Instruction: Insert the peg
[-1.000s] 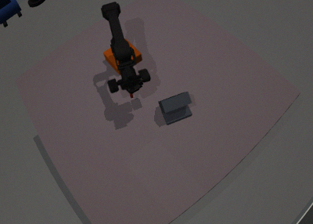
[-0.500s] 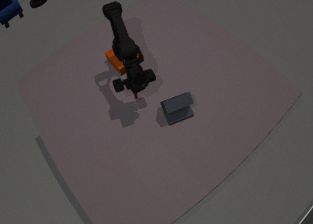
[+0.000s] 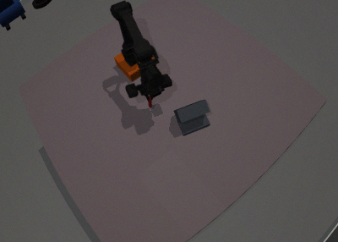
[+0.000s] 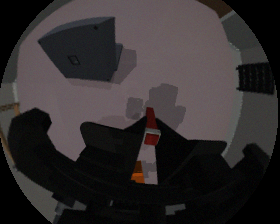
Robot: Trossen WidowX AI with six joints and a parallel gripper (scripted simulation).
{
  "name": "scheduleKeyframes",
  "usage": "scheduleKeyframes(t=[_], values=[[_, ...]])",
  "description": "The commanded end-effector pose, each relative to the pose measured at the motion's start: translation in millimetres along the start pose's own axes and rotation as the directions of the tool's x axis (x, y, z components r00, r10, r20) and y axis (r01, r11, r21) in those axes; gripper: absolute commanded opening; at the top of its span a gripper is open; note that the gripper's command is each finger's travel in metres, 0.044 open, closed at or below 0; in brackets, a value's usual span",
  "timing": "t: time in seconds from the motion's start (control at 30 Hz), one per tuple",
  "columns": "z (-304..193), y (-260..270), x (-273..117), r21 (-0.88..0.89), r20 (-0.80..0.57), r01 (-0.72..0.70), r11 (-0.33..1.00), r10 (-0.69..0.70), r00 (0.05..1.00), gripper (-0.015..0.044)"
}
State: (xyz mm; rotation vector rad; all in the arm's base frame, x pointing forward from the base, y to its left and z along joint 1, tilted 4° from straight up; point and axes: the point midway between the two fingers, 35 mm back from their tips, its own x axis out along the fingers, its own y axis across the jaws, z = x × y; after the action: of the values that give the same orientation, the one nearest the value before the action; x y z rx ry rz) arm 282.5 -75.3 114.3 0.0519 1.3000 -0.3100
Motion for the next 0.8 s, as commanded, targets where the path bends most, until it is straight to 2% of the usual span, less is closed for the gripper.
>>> scheduleKeyframes(t=[0.0, 0.77], values=[[-0.2, 3.2, -0.1, 0.001, 0.017, 0.012, 1.0, -0.012, 1.0, 0.0], [1.9, 24.1, -2.8, -0.011, 0.12, 0.054, 0.998, -0.053, 0.991, 0.0]])
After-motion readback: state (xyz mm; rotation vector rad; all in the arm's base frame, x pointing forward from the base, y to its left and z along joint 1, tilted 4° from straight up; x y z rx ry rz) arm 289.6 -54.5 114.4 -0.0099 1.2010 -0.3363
